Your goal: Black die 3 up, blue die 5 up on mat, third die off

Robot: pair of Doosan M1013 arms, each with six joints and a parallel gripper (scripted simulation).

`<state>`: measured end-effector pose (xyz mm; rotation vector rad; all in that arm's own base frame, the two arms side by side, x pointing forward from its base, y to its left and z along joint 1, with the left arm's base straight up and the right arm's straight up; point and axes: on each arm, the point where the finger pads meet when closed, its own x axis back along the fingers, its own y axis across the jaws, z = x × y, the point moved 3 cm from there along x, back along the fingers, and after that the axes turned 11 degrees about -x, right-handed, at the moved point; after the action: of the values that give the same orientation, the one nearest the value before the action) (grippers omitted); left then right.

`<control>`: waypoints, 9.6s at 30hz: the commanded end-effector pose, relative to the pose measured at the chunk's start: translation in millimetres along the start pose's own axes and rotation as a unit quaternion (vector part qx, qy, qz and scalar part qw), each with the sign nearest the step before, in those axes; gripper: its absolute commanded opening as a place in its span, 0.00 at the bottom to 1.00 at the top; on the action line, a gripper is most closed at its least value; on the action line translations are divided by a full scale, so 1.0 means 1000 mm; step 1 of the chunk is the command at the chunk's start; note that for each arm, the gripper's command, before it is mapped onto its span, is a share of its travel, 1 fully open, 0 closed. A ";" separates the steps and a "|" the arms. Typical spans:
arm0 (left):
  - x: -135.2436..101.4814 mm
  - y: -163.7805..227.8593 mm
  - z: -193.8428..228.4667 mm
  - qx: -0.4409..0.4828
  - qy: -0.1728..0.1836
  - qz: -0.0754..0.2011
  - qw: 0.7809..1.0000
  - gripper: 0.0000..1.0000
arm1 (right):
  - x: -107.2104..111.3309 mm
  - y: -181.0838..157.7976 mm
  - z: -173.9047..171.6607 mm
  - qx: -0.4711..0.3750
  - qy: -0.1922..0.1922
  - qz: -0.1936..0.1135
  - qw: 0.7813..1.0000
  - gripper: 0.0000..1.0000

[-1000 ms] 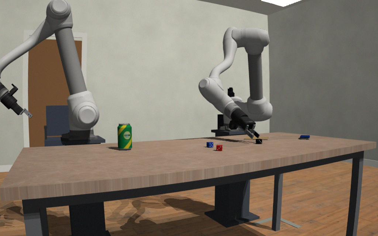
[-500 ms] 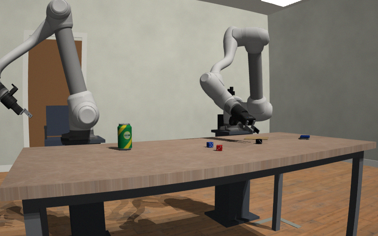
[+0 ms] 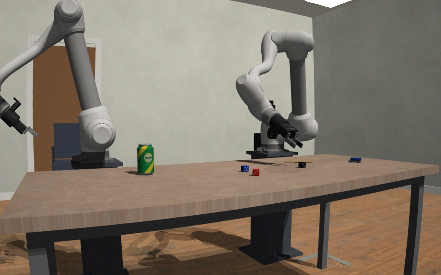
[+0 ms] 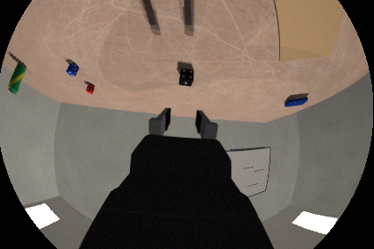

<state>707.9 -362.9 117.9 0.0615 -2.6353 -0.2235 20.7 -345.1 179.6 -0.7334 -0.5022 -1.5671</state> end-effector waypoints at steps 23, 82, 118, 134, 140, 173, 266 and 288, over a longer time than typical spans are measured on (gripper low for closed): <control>-0.056 0.087 -0.026 -0.007 0.246 -0.167 0.955 0.79 | 0.000 0.000 0.000 0.000 0.000 0.000 1.000 1.00; -0.051 0.009 -0.043 -0.043 0.500 0.124 0.856 0.79 | 0.000 0.000 0.000 0.000 0.000 0.000 1.000 1.00; -0.062 0.005 -0.023 -0.043 0.499 0.124 0.856 0.79 | 0.000 0.000 0.000 0.000 0.000 0.000 1.000 1.00; -0.072 0.001 -0.005 -0.043 0.499 0.124 0.856 0.79 | 0.000 0.000 0.000 0.000 0.000 0.000 1.000 1.00; -0.074 0.001 -0.001 -0.043 0.499 0.124 0.856 0.79 | 0.000 0.000 0.000 0.000 0.000 0.000 1.000 1.00; -0.081 -0.002 0.012 -0.043 0.499 0.124 0.856 0.79 | 0.000 0.000 0.000 0.000 0.000 0.000 1.000 1.00; -0.044 0.011 -0.056 -0.043 0.499 0.124 0.856 0.49 | 0.000 0.000 0.000 0.000 0.000 0.000 1.000 1.00; -0.055 0.011 -0.052 -0.001 0.505 0.099 0.857 0.49 | 0.000 0.000 0.000 0.000 0.000 0.000 1.000 1.00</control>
<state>779.6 -355.3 139.4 -0.0893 -1.5669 -0.0887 20.7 -345.1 179.6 -0.7334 -0.5022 -1.5671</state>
